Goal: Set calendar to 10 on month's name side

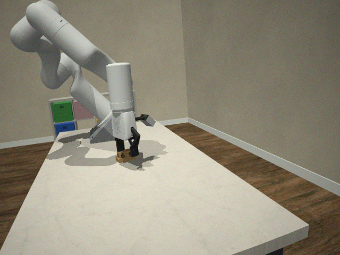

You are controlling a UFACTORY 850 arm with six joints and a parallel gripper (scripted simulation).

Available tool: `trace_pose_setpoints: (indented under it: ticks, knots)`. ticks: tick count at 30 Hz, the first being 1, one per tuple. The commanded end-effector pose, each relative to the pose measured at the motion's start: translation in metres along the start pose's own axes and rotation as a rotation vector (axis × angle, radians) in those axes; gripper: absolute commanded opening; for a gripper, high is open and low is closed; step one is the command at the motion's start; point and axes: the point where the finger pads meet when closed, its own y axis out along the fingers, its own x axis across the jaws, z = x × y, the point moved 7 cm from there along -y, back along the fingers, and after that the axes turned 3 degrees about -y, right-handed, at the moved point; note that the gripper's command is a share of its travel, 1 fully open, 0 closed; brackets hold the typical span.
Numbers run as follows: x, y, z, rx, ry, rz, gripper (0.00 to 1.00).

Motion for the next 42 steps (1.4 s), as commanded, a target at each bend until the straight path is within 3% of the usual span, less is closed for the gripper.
trace_pose_setpoints:
  ticks: [1, 5, 17, 20, 42]
  knots:
    - [0.0, -0.001, -0.002, -0.002, 0.124, -0.004, 1.0]
    - [-0.006, -0.001, -0.025, -0.002, 0.177, -0.004, 1.0]
    - [-0.008, -0.001, -0.03, -0.001, 0.42, -0.004, 1.0]
    - [-0.014, -0.001, -0.052, -0.001, 0.439, -0.004, 1.0]
    - [-0.014, 0.012, -0.053, -0.001, 0.439, -0.004, 1.0]
